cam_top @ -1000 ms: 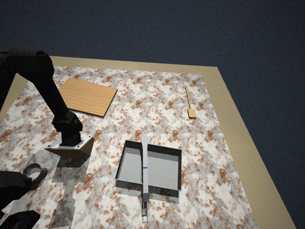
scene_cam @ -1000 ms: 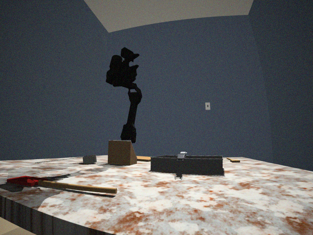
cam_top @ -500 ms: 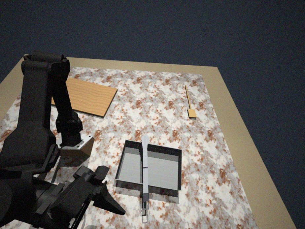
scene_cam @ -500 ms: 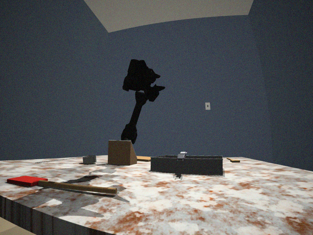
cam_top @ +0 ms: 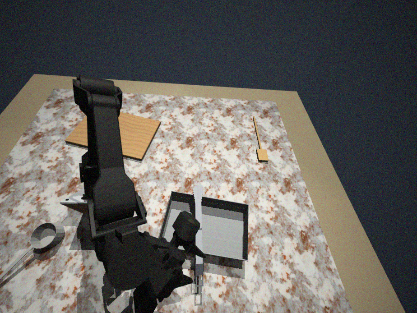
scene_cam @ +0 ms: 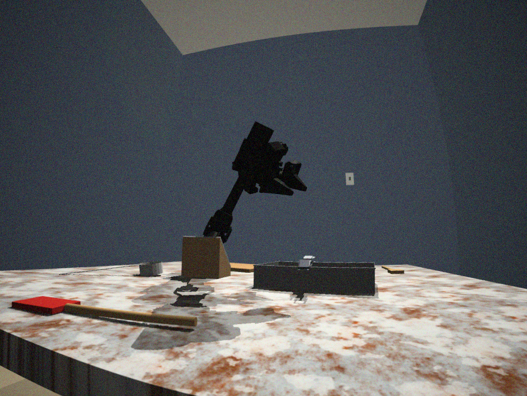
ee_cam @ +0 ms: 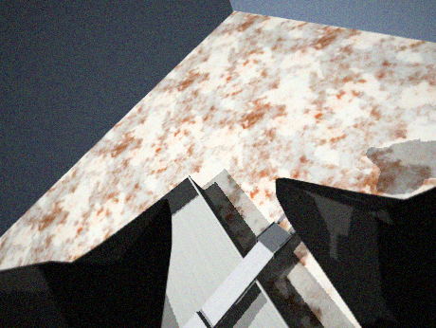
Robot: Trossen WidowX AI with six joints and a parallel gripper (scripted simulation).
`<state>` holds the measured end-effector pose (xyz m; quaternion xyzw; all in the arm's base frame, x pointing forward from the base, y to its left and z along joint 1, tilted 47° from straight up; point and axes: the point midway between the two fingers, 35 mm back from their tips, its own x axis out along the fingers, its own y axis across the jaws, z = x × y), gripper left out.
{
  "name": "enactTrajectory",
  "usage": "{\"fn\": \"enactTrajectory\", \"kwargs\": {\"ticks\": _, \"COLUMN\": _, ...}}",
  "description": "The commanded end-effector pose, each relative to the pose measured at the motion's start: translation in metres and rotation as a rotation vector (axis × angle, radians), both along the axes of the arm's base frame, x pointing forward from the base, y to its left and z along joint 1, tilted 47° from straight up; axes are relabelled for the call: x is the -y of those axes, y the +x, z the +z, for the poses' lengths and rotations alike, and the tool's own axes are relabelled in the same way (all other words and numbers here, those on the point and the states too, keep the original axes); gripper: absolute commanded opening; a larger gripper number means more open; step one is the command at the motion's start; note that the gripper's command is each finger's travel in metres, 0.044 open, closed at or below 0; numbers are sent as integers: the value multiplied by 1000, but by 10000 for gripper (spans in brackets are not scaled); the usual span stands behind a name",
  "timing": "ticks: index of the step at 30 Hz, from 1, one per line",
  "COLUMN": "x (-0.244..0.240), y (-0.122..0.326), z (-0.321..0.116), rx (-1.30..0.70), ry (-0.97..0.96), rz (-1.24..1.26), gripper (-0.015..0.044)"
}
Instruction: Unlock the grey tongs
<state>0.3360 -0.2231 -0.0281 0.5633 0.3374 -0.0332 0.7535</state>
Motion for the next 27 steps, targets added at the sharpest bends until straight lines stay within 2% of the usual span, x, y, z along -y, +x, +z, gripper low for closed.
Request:
{"fn": "enactTrajectory", "kwargs": {"ticks": 1, "x": -71, "y": 3, "z": -23, "rx": -356, "ry": 448, "rz": -170, "gripper": 260}}
{"fn": "enactTrajectory", "kwargs": {"ticks": 10, "x": -138, "y": -5, "z": -39, "rx": -766, "ry": 788, "rz": -399, "gripper": 260}}
{"fn": "enactTrajectory", "kwargs": {"ticks": 27, "x": -142, "y": -12, "z": -37, "rx": -776, "ry": 794, "rz": -405, "gripper": 260}}
